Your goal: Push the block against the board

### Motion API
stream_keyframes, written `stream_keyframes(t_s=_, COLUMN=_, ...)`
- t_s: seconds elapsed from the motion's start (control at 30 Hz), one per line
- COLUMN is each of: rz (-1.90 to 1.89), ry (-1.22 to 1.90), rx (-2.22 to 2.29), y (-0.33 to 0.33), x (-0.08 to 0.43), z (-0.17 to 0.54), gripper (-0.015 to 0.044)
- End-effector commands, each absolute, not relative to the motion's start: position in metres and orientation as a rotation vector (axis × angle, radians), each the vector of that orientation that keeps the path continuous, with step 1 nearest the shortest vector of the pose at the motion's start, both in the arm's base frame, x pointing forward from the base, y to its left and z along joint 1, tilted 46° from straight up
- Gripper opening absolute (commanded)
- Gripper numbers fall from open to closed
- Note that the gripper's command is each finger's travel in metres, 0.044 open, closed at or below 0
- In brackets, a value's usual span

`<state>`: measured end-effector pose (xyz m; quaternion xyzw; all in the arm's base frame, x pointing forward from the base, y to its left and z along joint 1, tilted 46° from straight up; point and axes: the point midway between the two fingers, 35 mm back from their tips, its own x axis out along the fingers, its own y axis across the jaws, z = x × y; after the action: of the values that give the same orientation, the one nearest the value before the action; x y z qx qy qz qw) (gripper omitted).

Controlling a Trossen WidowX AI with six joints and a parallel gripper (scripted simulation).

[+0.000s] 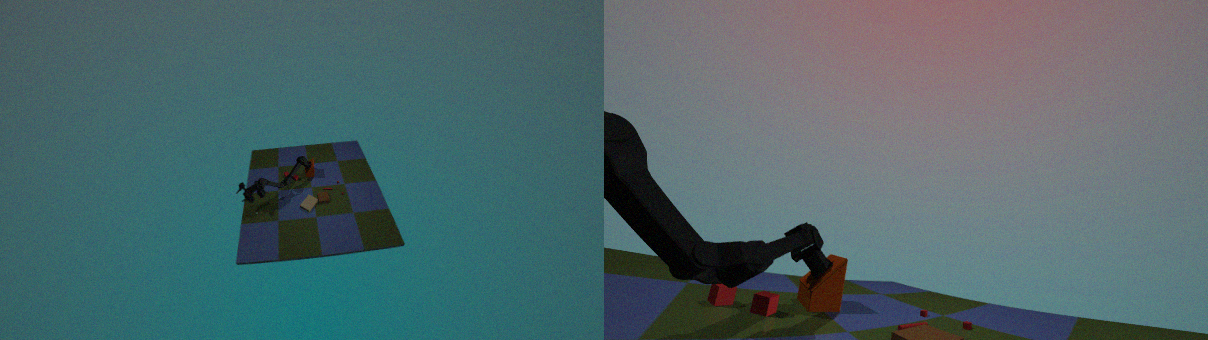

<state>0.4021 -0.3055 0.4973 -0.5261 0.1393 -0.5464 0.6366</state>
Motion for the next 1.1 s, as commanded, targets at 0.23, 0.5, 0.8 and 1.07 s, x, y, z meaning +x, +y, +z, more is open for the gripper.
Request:
stream_keyframes(t_s=0.23, rz=-1.324, ry=0.241, rx=-1.224, y=-0.295, x=0.366, z=0.537, gripper=0.0190)
stream_keyframes(t_s=0.5, rz=-1.482, ry=0.123, rx=-1.279, y=-0.279, x=0.295, z=0.597, gripper=0.0000)
stream_keyframes(t_s=0.8, rz=-1.696, ry=0.012, rx=-1.371, y=-0.250, x=0.205, z=0.653, gripper=0.0000)
stream_keyframes(t_s=1.07, rz=-1.878, ry=-0.059, rx=-1.470, y=-0.210, x=0.135, z=0.689, gripper=0.0000)
